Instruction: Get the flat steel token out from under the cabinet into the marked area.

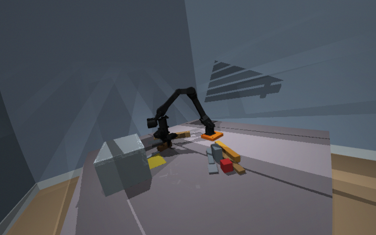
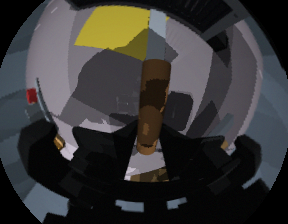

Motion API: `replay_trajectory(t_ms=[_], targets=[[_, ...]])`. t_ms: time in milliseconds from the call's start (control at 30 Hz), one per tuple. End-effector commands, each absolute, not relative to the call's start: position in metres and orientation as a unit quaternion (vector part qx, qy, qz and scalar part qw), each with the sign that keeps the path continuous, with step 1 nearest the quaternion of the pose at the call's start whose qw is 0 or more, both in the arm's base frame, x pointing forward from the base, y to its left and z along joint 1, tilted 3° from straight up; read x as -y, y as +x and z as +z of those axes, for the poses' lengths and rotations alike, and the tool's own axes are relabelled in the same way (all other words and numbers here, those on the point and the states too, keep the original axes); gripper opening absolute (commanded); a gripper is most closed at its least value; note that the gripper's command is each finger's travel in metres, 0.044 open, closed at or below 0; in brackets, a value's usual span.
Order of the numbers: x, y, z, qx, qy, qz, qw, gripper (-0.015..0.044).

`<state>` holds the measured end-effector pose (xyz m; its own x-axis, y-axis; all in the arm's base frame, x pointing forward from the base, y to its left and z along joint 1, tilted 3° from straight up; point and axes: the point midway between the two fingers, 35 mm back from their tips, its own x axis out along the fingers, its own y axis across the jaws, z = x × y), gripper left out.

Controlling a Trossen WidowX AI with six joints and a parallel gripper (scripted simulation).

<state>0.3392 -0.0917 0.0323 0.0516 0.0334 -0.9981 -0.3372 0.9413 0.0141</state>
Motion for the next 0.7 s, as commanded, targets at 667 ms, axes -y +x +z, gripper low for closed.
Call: replay_trajectory(t_ms=[667], targets=[[0.083,0.367,0.035,-0.675,-0.112,0.128,0.717,0.0000]])
